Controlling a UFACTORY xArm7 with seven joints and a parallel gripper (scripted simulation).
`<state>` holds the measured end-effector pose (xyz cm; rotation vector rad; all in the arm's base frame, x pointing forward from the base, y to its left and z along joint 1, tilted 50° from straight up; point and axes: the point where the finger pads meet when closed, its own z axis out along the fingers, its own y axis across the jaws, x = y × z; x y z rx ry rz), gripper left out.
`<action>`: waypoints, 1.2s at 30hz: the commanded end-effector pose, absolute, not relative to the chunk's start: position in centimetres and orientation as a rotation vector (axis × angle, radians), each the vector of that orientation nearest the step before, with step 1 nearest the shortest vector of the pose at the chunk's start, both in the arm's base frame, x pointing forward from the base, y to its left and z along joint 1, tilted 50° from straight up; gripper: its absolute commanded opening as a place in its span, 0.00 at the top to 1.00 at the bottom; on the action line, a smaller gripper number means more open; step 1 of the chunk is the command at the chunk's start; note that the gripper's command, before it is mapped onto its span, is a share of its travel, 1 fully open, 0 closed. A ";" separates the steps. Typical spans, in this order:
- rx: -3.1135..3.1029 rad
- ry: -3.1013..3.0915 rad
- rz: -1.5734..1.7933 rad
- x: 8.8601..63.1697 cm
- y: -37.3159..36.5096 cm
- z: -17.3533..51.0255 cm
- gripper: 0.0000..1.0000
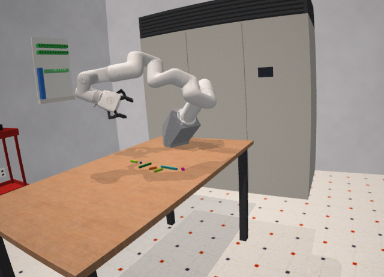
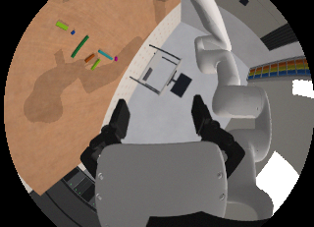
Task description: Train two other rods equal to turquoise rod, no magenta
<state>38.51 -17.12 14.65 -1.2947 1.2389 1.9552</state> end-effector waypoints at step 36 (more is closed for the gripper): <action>-0.941 1.678 2.011 42.2 -15.0 11.9 0.00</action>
